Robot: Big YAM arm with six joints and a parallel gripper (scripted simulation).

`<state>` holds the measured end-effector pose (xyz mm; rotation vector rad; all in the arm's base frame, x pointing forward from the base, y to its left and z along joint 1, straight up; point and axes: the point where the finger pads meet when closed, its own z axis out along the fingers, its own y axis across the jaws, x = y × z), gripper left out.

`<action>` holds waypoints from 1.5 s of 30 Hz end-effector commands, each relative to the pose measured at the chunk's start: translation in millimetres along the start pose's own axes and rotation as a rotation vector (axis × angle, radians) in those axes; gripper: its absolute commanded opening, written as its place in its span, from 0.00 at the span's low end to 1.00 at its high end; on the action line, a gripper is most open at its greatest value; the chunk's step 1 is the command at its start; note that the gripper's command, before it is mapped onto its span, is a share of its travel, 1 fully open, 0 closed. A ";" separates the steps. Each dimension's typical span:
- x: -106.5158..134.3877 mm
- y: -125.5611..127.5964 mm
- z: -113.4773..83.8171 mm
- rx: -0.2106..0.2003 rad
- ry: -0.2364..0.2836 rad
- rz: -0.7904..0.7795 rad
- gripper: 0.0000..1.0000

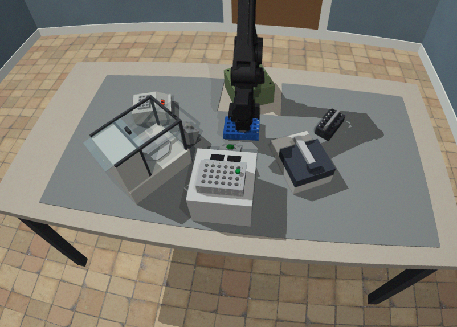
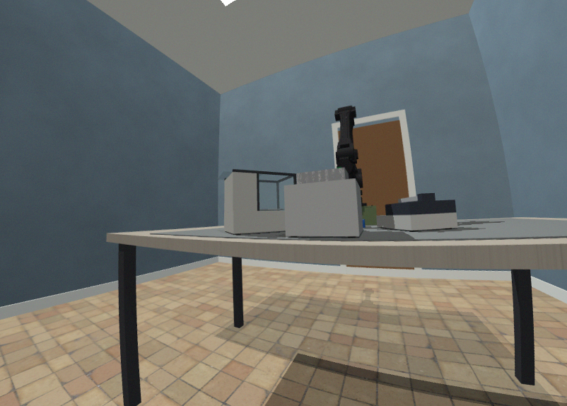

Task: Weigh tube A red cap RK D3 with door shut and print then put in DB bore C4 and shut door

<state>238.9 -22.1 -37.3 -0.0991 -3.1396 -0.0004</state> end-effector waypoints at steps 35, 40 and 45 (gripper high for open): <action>-22.3 -8.8 -21.3 0.007 -0.048 0.005 0.09; -22.3 -8.5 -22.9 0.007 -0.048 0.004 0.09; -22.4 -9.6 -25.7 0.007 -0.049 0.005 0.09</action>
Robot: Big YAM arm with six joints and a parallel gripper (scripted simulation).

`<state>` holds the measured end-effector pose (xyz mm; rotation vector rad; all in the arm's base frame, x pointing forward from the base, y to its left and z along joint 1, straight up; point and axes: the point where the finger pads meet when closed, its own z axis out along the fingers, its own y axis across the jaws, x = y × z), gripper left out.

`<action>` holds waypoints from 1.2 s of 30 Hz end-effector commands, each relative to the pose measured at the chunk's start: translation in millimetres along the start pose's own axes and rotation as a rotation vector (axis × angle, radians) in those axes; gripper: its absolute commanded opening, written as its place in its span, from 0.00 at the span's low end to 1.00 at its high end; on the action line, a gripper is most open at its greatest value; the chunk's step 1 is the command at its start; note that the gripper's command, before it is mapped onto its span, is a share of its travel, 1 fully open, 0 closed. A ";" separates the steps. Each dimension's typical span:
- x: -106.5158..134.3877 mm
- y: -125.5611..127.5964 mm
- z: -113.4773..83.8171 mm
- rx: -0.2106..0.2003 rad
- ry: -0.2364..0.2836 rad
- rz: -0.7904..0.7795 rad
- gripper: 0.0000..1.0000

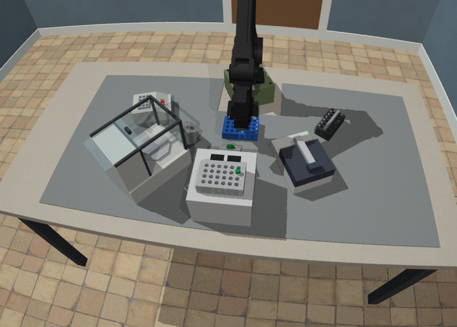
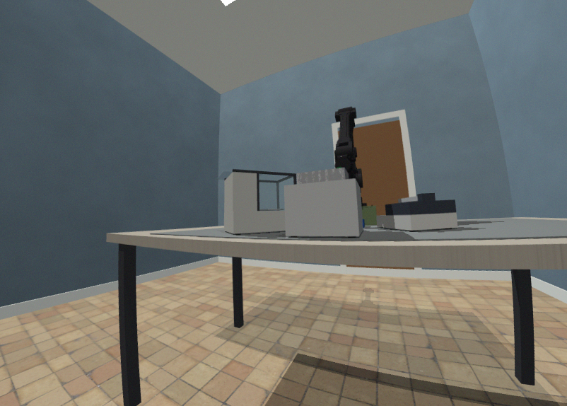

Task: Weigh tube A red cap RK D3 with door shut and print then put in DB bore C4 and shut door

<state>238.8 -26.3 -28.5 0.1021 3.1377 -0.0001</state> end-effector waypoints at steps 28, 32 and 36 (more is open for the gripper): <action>-22.8 -7.2 -30.0 0.007 -0.048 0.002 0.09; -22.8 -8.2 -31.7 0.008 -0.048 0.003 0.09; -12.3 -4.7 -22.1 0.004 -0.024 0.001 0.09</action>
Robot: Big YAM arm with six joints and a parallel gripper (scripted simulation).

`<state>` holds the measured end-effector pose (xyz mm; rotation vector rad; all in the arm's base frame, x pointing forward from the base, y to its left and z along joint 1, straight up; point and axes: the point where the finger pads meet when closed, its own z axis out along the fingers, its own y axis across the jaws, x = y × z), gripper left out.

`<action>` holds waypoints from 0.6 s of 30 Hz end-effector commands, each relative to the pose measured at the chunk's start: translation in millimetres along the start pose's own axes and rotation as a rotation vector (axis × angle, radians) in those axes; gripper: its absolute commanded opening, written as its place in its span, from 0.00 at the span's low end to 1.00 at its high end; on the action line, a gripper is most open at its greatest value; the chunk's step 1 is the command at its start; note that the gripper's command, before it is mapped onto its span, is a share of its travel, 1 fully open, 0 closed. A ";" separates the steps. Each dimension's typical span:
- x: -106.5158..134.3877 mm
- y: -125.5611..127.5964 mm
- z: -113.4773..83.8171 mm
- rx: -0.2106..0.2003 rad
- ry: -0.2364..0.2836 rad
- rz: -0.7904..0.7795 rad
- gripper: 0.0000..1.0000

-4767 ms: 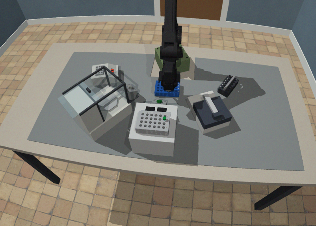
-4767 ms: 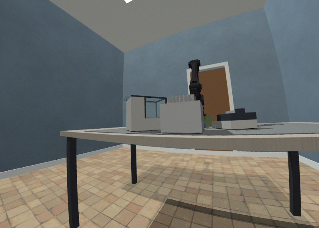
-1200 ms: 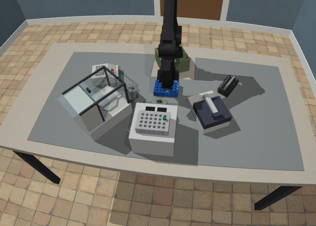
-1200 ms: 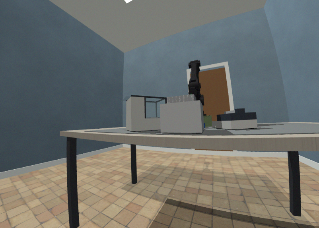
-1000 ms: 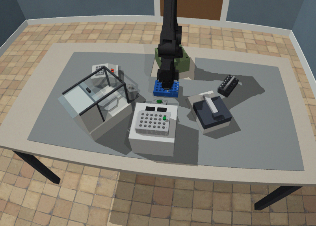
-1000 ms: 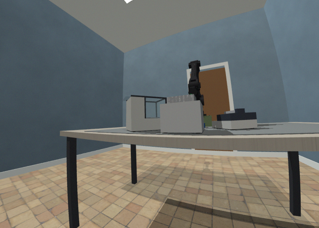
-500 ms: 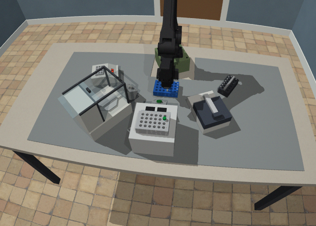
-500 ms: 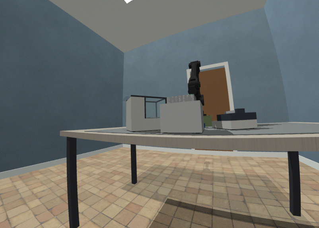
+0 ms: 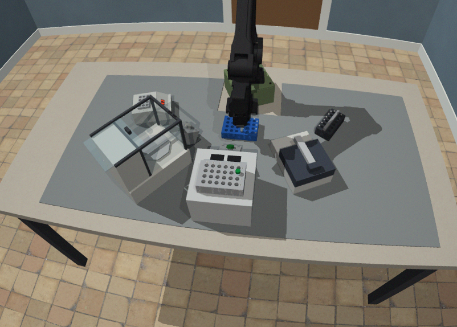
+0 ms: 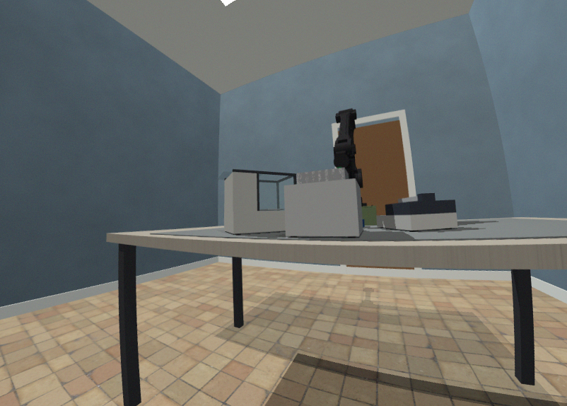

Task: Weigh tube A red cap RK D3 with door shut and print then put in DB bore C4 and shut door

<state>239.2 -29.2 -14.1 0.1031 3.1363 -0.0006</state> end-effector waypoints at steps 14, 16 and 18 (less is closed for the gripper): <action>-11.5 -2.5 -7.7 0.003 -0.022 0.000 0.09; -11.5 -2.6 -7.7 0.003 -0.022 0.000 0.09; -19.2 -6.5 -15.8 0.007 -0.041 0.000 0.09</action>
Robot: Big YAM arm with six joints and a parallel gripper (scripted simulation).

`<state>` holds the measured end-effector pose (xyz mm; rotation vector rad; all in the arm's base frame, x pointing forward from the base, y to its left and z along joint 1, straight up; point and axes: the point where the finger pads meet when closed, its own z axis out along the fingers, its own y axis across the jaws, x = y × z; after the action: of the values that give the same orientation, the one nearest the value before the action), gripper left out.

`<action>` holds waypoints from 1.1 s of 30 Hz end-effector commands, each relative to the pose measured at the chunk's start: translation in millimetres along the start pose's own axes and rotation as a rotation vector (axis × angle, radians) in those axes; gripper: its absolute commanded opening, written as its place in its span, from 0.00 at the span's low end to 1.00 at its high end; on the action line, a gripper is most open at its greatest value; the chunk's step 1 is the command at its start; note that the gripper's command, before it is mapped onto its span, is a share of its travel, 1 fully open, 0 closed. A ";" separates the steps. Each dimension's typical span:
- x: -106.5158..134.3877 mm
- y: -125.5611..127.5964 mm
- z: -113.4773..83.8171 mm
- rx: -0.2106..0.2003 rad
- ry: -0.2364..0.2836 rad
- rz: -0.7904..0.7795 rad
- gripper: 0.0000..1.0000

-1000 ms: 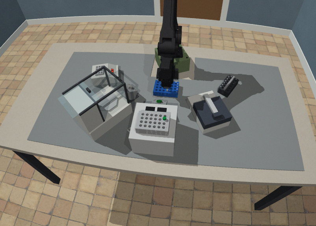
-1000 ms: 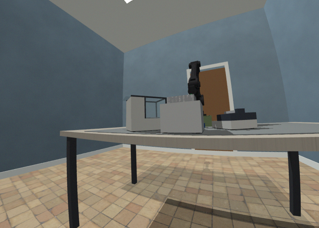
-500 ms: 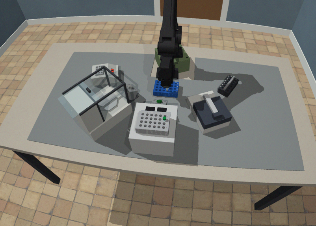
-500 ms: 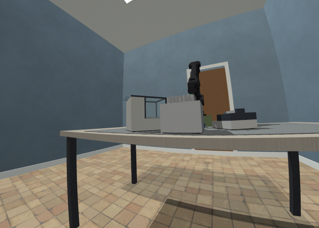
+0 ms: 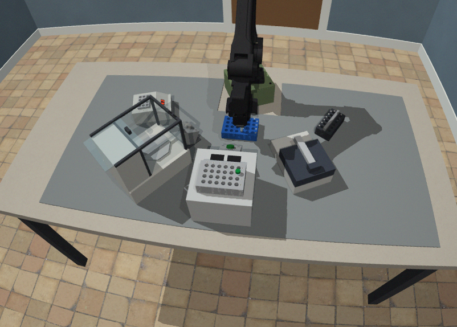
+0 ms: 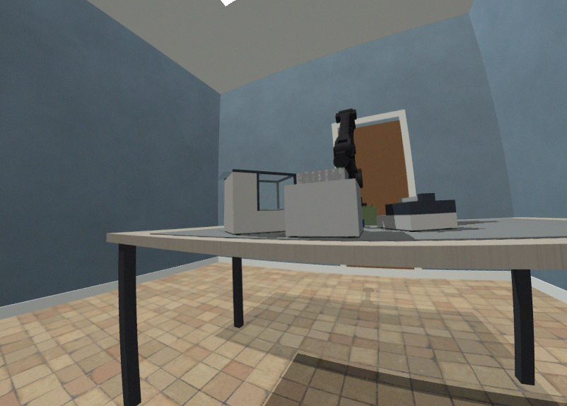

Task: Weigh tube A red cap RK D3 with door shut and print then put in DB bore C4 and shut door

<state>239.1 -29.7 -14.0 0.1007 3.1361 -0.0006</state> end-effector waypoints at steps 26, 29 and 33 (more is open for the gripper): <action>-22.2 8.1 -33.5 0.004 -0.049 0.016 0.09; -22.2 8.2 -39.0 0.005 -0.050 0.011 0.09; -22.2 8.2 -46.3 0.005 -0.050 0.011 0.09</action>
<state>239.7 -19.6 9.3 0.0992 3.1353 -0.0007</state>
